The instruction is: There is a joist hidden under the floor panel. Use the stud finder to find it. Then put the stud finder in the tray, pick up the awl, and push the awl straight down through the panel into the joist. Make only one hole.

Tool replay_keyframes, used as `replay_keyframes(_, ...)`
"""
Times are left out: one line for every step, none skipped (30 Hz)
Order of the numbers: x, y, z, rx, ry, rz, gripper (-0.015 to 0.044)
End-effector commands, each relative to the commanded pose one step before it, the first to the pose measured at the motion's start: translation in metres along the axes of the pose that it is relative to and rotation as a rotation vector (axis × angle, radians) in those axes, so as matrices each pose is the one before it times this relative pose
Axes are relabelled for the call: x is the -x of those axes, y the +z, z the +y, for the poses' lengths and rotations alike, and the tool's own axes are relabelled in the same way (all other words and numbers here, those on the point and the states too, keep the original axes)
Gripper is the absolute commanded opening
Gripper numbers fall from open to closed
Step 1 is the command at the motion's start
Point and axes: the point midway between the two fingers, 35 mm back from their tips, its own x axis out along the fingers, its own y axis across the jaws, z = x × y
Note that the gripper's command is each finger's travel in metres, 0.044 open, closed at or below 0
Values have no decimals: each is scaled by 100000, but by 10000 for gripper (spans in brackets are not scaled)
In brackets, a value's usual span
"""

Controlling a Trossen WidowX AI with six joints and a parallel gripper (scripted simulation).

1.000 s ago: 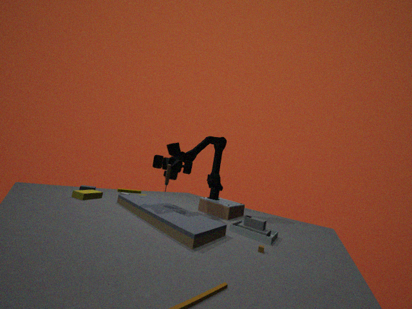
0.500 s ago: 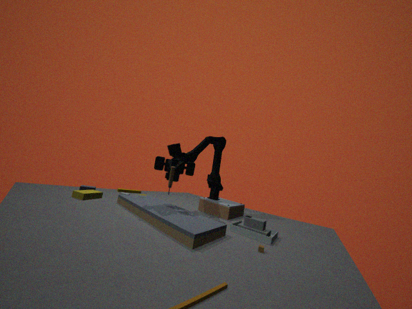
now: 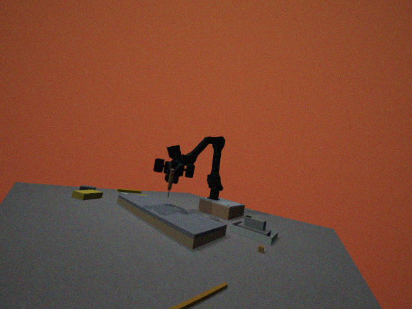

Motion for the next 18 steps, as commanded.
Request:
replay_keyframes(-113, 384, 30, -290, 179, -68, 0)
replay_keyframes(-19, 71, 1, -1, 0, 0, 0)
replay_keyframes(-19, 71, 1, -1, 0, 0, 0)
replay_keyframes(-18, 71, 1, -1, 0, 0, 0)
replay_keyframes(-18, 71, 1, -1, 0, 0, 0)
replay_keyframes(-18, 71, 0, -1, 0, 0, 0)
replay_keyframes(-18, 70, 0, -1, 0, 0, 0)
replay_keyframes(-18, 70, 0, -1, 0, 0, 0)
replay_keyframes(-18, 70, 0, -1, 0, 0, 0)
replay_keyframes(-18, 70, 0, -1, 0, 0, 0)
replay_keyframes(-18, 70, -1, -1, 0, 0, 0)
replay_keyframes(-17, 70, -1, -1, 0, 0, 0)
replay_keyframes(-17, 70, -1, -1, 0, 0, 0)
replay_keyframes(-17, 70, -1, -1, 0, 0, 0)
replay_keyframes(-17, 70, -2, -1, 0, 0, 0)
replay_keyframes(-17, 70, -2, -1, 0, 0, 0)
replay_keyframes(-17, 70, -2, -1, 0, 0, 0)
replay_keyframes(-17, 70, -2, -1, 0, 0, 0)
